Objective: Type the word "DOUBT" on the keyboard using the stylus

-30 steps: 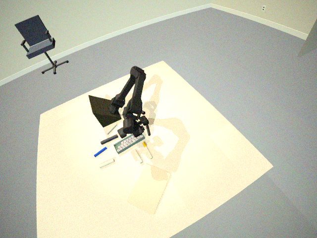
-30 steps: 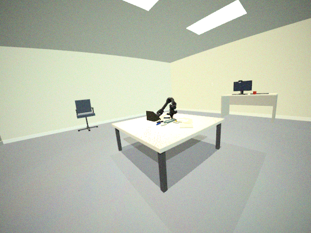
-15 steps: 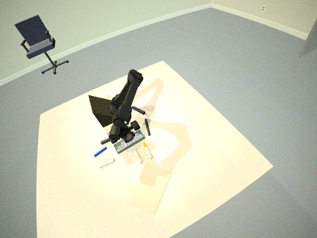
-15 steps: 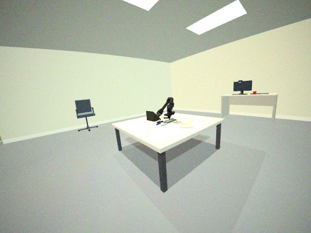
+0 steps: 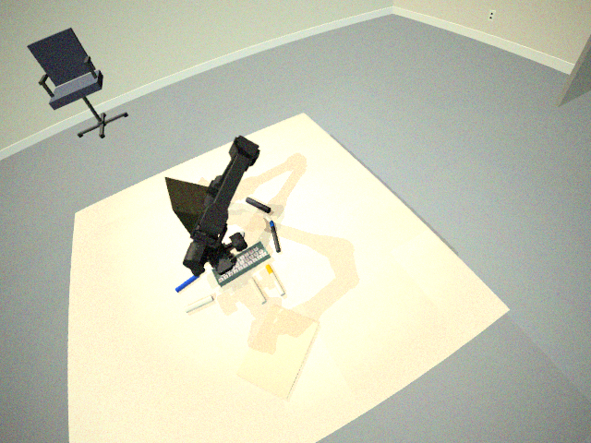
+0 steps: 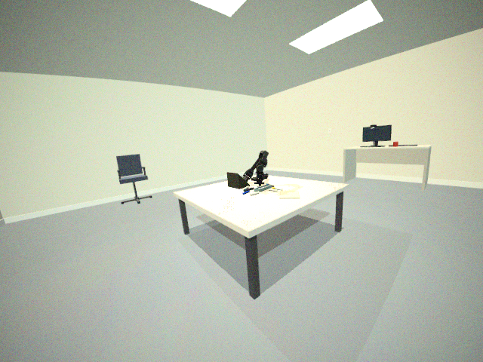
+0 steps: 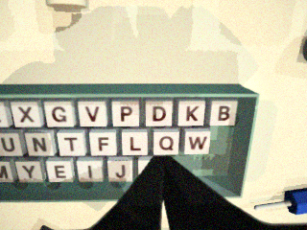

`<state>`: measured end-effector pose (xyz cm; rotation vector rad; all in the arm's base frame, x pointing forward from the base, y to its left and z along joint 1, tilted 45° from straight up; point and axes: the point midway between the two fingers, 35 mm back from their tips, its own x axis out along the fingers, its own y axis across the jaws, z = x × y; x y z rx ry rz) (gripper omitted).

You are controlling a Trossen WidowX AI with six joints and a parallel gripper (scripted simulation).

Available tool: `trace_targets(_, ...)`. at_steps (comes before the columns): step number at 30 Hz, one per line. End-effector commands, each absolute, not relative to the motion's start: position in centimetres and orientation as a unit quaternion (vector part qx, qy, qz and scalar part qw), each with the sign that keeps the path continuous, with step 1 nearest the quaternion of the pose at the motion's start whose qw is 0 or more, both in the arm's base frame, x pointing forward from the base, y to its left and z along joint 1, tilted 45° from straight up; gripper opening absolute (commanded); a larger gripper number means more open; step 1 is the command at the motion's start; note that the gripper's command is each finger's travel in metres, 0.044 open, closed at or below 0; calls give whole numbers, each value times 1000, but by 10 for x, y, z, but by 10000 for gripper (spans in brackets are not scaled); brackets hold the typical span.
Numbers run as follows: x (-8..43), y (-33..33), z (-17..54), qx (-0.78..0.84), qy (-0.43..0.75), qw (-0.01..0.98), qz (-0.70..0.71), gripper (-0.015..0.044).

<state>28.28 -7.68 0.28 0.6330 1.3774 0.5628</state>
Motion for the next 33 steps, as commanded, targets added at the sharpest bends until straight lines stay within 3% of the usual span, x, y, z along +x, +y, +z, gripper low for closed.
trace_targets(1, 282, -89, -10, 280, 616, 691, 253, 0)
trace_targets(33, 253, -62, 12, 281, 617, 691, 253, 0)
